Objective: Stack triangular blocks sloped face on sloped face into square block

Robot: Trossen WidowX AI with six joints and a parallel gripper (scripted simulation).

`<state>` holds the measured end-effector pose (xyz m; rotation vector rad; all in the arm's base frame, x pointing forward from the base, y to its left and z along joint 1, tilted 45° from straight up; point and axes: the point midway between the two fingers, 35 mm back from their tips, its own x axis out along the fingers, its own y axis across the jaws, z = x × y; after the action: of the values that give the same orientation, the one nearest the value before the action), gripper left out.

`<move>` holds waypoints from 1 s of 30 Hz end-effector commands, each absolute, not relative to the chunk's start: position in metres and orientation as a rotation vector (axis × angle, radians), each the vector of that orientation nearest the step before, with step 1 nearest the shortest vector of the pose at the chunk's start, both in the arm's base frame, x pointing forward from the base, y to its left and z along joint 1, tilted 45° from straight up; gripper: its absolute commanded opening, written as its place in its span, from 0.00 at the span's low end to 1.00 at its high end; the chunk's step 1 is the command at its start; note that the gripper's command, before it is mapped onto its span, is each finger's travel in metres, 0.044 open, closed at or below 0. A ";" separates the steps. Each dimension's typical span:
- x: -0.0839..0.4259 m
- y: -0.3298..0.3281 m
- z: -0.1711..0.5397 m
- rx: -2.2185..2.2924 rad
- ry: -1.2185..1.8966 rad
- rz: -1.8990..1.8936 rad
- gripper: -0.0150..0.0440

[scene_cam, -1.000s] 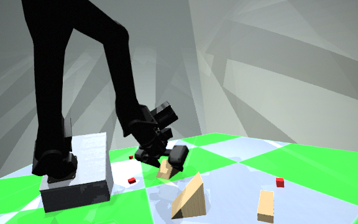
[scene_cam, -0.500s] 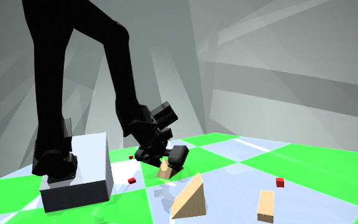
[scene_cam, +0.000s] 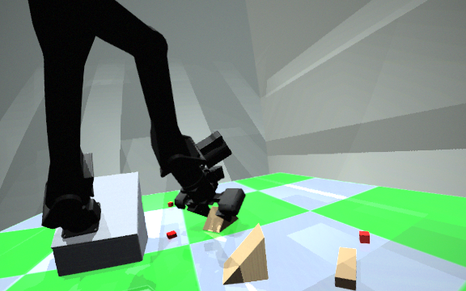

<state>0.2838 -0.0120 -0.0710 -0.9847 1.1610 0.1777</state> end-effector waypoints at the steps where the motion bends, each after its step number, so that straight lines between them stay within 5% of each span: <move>1: 0.288 -0.004 -0.063 -0.981 1.153 0.173 0.25; 30: 0.288 0.058 0.000 -0.979 1.150 0.175 0.25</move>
<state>0.2874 0.0573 -0.0029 -0.9836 1.1593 0.1834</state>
